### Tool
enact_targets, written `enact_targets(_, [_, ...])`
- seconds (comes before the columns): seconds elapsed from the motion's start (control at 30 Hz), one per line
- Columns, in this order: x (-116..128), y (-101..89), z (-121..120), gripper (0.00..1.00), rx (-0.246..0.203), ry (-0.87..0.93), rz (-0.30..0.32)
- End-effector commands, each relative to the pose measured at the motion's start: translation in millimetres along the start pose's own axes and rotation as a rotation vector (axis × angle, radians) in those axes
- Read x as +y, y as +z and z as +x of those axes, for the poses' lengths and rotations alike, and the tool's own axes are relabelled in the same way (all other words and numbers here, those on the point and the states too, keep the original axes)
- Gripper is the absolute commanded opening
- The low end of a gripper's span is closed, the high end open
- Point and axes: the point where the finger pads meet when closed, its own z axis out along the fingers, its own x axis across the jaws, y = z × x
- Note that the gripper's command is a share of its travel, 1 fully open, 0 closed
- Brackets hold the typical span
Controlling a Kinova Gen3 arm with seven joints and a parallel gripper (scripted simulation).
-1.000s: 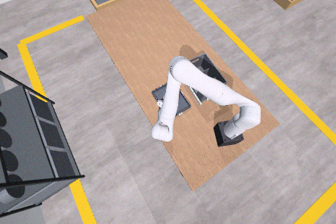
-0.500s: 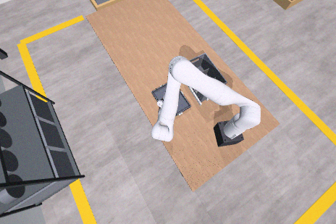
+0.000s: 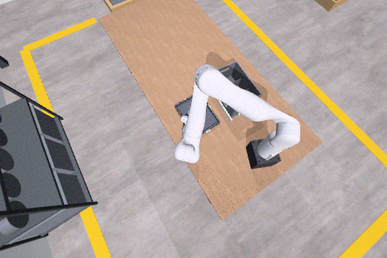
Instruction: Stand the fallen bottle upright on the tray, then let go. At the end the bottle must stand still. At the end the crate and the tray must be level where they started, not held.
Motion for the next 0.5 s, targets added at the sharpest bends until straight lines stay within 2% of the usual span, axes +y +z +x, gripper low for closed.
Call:
enact_targets(0.0, [-0.9,-1.1,-2.7,0.0,-0.006,0.01,0.004])
enact_targets(0.47, [-0.6,-0.6,-2.6,0.0,-0.004,0.01,0.029])
